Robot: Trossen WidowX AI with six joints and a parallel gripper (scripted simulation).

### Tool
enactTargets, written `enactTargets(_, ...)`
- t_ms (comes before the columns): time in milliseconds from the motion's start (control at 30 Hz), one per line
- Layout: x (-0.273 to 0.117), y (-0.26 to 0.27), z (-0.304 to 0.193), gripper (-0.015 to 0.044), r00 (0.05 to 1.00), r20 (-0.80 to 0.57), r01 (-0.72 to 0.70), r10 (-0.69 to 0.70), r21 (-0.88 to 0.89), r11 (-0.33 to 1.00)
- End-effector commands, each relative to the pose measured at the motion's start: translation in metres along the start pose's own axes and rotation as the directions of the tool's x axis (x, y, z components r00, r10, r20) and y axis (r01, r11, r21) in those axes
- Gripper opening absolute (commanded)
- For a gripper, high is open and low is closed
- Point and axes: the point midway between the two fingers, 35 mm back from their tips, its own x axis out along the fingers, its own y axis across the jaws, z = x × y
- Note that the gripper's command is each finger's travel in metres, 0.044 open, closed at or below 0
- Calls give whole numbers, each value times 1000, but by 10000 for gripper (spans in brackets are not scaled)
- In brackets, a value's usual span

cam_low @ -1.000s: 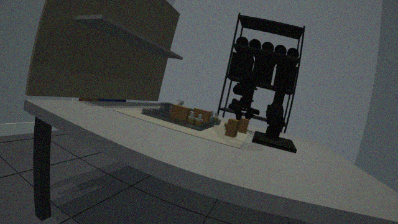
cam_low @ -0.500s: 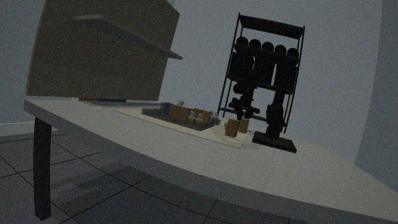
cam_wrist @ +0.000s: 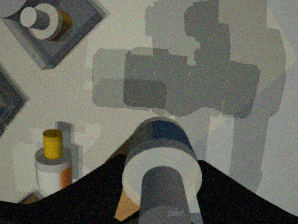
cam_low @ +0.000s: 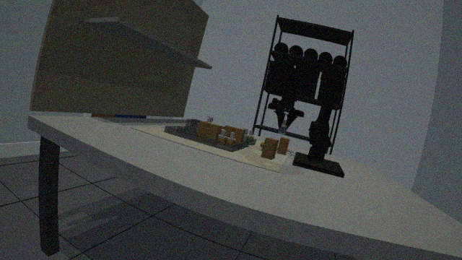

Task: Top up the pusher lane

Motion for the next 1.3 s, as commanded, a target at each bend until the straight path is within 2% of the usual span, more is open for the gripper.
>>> enactTargets(0,-23,1,-4,0,1000,1,-3,3,-5,1000)
enactTargets(200,-26,3,-4,0,1000,1,-4,4,-19,1000)
enactTargets(633,-10,59,-1,0,1000,2,-16,18,-278,960)
enactTargets(1267,13,143,-22,0,1000,0,-15,18,-608,794)
